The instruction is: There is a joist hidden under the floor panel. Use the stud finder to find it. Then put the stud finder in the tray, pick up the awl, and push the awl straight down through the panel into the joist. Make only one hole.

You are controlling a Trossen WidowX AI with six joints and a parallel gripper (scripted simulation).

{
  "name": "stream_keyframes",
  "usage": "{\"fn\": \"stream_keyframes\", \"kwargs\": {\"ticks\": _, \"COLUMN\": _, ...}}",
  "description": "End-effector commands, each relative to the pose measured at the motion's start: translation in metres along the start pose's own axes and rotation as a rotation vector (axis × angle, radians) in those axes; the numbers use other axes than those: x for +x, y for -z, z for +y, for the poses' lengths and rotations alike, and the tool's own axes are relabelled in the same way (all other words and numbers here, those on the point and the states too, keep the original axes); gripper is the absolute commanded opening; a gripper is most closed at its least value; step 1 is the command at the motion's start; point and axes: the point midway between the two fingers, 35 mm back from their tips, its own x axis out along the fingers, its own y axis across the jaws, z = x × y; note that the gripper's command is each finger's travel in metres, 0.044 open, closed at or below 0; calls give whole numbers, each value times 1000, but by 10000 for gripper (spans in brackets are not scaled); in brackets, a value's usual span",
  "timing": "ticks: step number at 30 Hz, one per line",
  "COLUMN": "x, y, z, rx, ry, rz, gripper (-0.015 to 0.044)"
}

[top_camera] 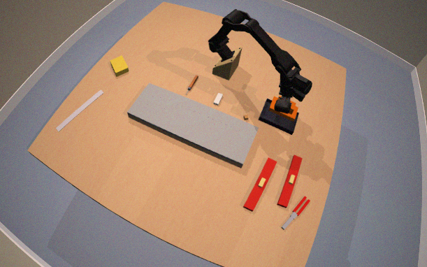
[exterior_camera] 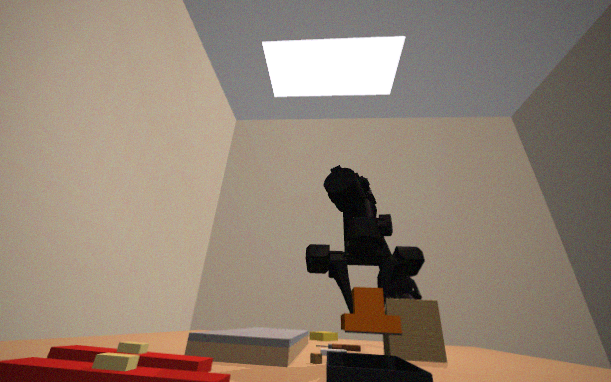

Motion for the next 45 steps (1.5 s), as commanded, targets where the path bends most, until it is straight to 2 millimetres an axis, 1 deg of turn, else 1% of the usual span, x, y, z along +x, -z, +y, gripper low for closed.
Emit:
{"fn": "stream_keyframes", "kwargs": {"ticks": 1, "x": 8, "y": 3, "z": -1, "rx": -5, "ry": 4, "rz": -1, "gripper": 0}}
{"fn": "stream_keyframes", "kwargs": {"ticks": 15, "x": 35, "y": 13, "z": 0, "rx": -4, "ry": 4, "rz": 0, "gripper": 0}}
{"fn": "stream_keyframes", "kwargs": {"ticks": 20, "x": 39, "y": 14, "z": 0, "rx": -4, "ry": 4, "rz": 0, "gripper": 0}}
{"fn": "stream_keyframes", "kwargs": {"ticks": 29, "x": 52, "y": 18, "z": 0, "rx": -4, "ry": 5, "rz": 0, "gripper": 0}}
{"fn": "stream_keyframes", "kwargs": {"ticks": 32, "x": 53, "y": 18, "z": 0, "rx": -4, "ry": 5, "rz": 0, "gripper": 0}}
{"fn": "stream_keyframes", "kwargs": {"ticks": 44, "x": 52, "y": 18, "z": 1, "rx": 0, "ry": -1, "rz": 4, "gripper": 315}}
{"fn": "stream_keyframes", "kwargs": {"ticks": 45, "x": 49, "y": 17, "z": 1, "rx": 0, "ry": -1, "rz": 4, "gripper": 341}}
